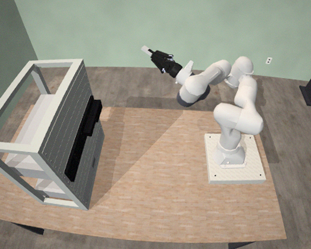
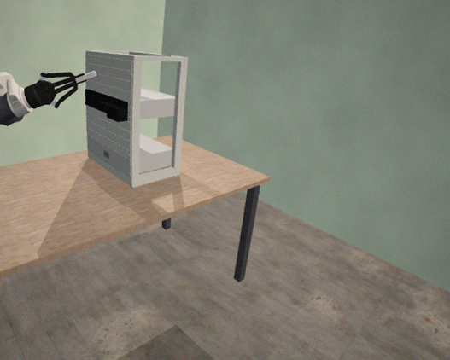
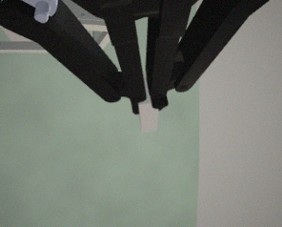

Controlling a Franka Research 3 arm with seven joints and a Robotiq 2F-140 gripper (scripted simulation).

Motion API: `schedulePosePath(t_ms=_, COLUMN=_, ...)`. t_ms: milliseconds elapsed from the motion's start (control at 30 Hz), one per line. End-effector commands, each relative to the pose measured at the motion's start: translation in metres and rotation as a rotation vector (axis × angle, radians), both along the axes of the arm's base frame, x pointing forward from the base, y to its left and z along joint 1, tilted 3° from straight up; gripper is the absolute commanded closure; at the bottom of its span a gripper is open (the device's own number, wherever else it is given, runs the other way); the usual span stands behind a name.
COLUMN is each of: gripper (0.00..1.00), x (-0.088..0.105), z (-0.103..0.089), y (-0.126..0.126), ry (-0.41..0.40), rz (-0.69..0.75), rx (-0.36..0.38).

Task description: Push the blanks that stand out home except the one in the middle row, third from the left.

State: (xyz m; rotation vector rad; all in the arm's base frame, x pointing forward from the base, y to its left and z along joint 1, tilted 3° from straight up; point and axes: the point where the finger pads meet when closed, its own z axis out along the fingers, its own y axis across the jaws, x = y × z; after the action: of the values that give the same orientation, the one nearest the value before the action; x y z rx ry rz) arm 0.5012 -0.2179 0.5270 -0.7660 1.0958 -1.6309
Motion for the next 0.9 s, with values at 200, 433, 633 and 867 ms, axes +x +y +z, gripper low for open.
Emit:
schedulePosePath(t_ms=200, gripper=1.0, x=0.025, z=-0.033, y=0.038, ry=0.057, rz=0.071, rx=0.003)
schedulePosePath(t_ms=433, gripper=1.0, x=0.042, z=-0.063, y=0.074, ry=0.109, rz=0.136, rx=0.006)
schedulePosePath(t_ms=633, gripper=1.0, x=0.053, z=-0.087, y=0.102, ry=0.15, rz=0.188, rx=0.007)
schedulePosePath(t_ms=867, gripper=1.0, x=0.06, z=-0.106, y=0.125, ry=0.182, rz=0.227, rx=0.006)
